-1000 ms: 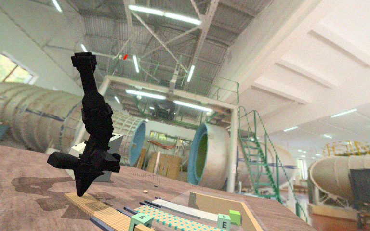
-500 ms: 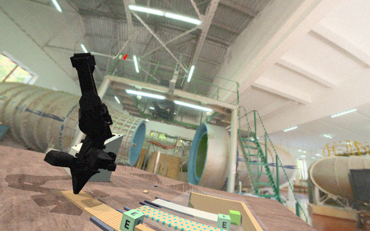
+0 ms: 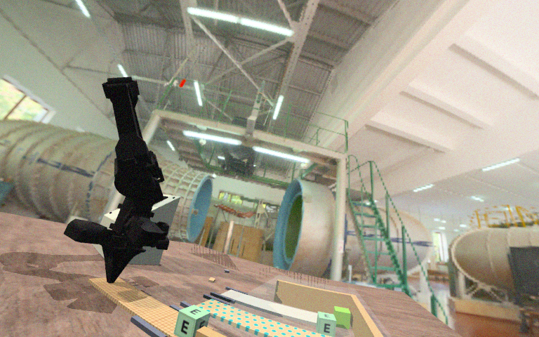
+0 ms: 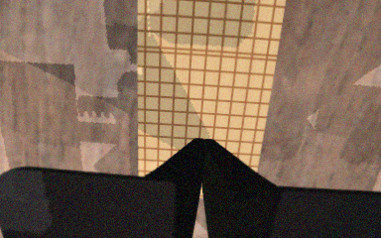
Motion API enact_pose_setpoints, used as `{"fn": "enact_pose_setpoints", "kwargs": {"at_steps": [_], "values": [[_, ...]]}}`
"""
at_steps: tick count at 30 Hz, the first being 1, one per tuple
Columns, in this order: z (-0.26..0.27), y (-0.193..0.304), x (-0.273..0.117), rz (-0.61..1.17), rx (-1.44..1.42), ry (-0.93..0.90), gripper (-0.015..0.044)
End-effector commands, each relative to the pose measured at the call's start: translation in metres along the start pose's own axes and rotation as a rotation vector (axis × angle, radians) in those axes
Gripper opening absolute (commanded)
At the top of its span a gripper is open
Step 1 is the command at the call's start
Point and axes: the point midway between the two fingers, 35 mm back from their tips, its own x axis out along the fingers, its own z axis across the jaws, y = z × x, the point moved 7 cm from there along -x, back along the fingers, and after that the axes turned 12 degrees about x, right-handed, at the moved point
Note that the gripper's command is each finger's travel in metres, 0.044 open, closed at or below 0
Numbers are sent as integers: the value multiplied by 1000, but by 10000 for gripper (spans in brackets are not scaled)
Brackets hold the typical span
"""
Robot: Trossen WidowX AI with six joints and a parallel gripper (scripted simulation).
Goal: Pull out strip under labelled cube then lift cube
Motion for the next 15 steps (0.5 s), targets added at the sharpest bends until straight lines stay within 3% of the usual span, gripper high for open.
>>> {"fn": "enact_pose_setpoints", "kwargs": {"at_steps": [1, 10, 15], "values": [[2, 7, 3, 23, -7, -8, 0], [2, 7, 3, 23, -7, -8, 0], [-1, -4, -39, 21, -5, -9, 0]]}}
